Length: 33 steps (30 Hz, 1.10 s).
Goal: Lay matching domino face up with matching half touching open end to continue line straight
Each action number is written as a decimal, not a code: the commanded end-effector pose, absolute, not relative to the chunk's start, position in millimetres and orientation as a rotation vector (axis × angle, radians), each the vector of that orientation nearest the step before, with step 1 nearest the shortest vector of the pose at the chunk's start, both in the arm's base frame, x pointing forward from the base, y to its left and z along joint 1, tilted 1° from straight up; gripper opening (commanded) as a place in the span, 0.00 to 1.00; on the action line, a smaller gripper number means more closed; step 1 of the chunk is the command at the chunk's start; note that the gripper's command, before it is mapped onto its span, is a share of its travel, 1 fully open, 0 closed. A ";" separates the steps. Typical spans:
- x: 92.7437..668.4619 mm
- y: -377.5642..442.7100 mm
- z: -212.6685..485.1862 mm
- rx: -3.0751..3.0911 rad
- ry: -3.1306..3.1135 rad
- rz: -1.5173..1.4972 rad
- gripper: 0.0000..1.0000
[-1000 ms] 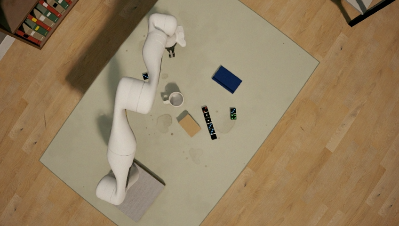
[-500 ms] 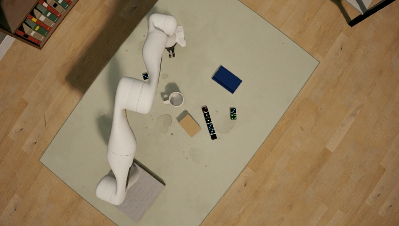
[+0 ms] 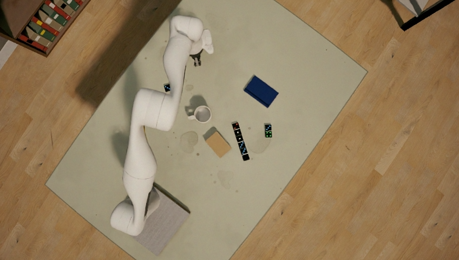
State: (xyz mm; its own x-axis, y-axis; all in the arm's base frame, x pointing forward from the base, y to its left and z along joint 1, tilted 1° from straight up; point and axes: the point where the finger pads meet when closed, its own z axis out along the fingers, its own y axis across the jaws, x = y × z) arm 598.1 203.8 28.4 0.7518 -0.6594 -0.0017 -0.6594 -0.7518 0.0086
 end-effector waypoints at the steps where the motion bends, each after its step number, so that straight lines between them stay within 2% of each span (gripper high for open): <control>1: 598.7 204.0 29.7 2.934 -1.105 -0.002 0.35; 33: 597.3 205.3 29.9 2.925 -1.101 0.039 0.35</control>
